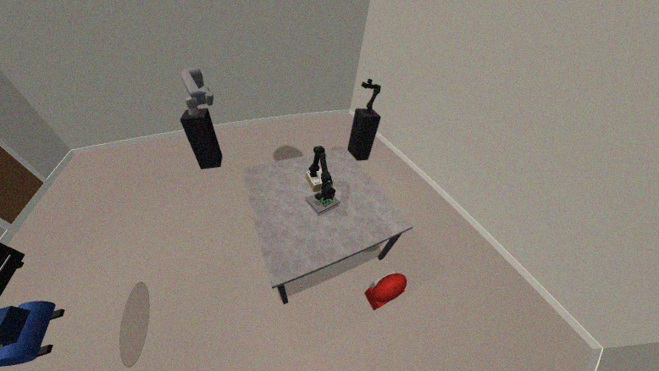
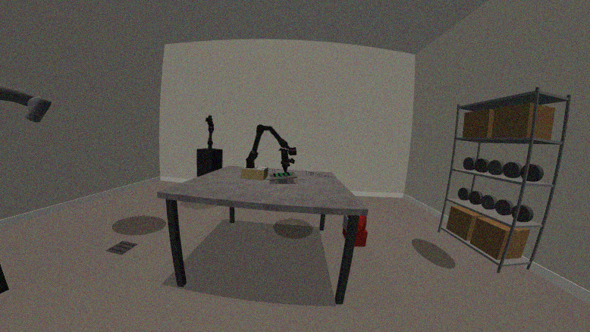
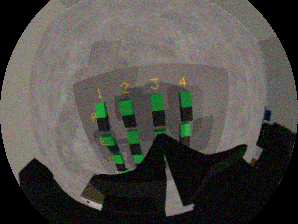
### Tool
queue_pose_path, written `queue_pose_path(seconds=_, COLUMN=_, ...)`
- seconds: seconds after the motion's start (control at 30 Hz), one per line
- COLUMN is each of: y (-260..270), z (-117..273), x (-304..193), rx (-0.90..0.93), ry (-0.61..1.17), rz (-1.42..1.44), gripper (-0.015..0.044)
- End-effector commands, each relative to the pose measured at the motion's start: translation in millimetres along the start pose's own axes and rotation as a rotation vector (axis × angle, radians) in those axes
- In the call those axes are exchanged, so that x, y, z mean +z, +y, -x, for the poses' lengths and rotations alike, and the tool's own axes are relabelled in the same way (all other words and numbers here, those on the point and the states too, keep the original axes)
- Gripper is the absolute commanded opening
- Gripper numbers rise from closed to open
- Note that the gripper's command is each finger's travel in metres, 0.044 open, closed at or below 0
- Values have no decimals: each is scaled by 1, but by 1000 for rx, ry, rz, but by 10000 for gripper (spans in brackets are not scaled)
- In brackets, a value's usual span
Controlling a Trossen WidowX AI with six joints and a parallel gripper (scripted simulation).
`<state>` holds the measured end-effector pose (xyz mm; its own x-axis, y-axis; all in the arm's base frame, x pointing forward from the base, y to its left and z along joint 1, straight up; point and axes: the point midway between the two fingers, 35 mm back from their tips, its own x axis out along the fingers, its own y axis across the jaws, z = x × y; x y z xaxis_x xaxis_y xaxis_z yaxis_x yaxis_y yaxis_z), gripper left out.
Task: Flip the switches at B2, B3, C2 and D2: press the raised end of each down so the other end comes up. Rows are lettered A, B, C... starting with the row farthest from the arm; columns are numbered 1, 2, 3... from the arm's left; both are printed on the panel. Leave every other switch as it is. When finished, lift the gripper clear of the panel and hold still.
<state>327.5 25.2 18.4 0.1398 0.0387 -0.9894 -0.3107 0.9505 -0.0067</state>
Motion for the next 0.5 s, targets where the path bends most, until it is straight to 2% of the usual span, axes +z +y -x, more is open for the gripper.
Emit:
queue_pose_path(seconds=0.0, y=0, z=-2, x=-1, rx=-2, ry=5, rz=-1, gripper=0)
queue_pose_path(seconds=0.47, y=0, z=-4, x=-1, rx=-2, ry=5, rz=-1, gripper=0)
